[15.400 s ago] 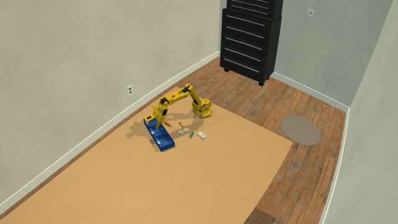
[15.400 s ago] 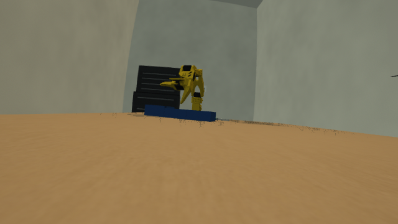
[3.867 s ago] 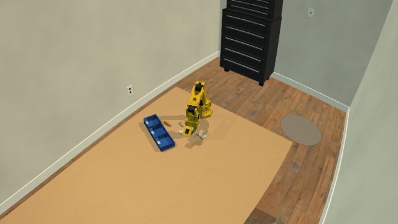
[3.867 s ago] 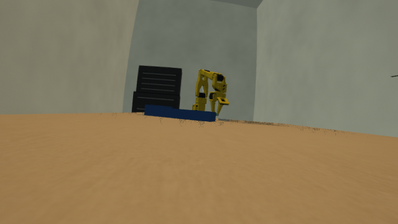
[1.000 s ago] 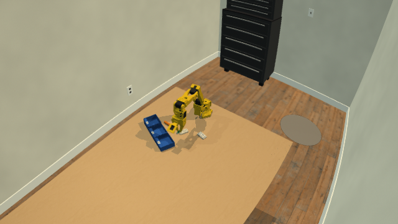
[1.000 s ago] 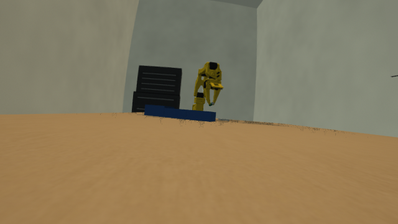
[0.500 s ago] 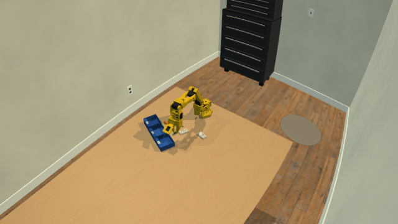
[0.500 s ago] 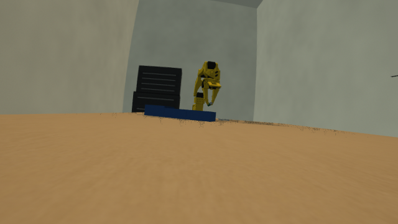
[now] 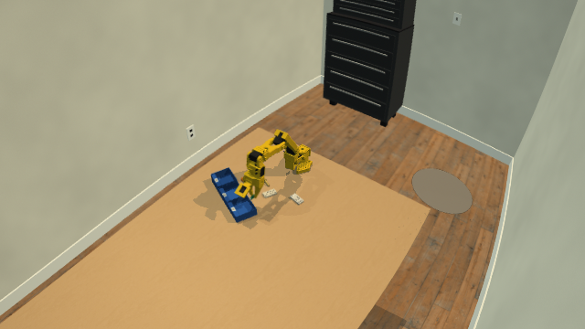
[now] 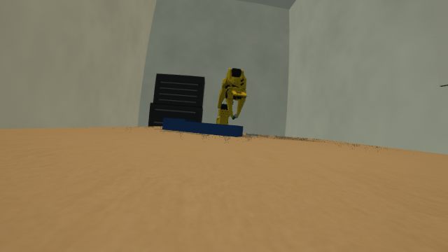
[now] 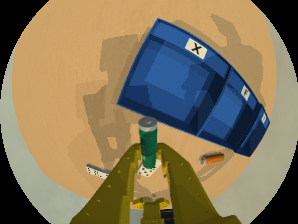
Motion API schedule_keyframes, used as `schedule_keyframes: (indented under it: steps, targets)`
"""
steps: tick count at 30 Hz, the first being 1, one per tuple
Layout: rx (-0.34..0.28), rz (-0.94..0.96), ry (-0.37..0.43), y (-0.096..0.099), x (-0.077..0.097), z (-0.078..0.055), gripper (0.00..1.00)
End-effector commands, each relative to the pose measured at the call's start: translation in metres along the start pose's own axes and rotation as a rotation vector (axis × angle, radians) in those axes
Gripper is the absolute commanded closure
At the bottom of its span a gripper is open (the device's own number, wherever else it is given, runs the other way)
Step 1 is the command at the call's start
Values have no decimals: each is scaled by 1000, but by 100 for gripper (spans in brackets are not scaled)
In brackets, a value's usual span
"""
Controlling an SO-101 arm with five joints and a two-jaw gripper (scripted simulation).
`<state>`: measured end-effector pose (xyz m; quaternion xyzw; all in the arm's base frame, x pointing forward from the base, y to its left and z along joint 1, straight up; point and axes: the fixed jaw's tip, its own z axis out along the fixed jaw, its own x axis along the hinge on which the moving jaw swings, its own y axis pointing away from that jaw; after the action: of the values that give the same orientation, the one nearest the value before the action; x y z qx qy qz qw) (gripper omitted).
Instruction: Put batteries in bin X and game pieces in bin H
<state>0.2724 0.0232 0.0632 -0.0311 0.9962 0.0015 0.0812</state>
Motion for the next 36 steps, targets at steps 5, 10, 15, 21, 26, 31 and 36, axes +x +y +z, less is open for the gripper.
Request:
schedule_keyframes:
  steps: [5,10,15,21,26,31,36]
  targets:
    - [2,8,-60,-4,-10,-10,100]
    - [6,21,-90,-9,-19,-9,100]
    - [9,32,-115,-12,-25,-8,100]
    - [15,52,-159,-19,-35,-6,100]
    - [18,61,-178,-22,-38,-5,100]
    - [19,62,-181,-23,-39,-5,100]
    - [19,62,-181,-23,-39,-5,100]
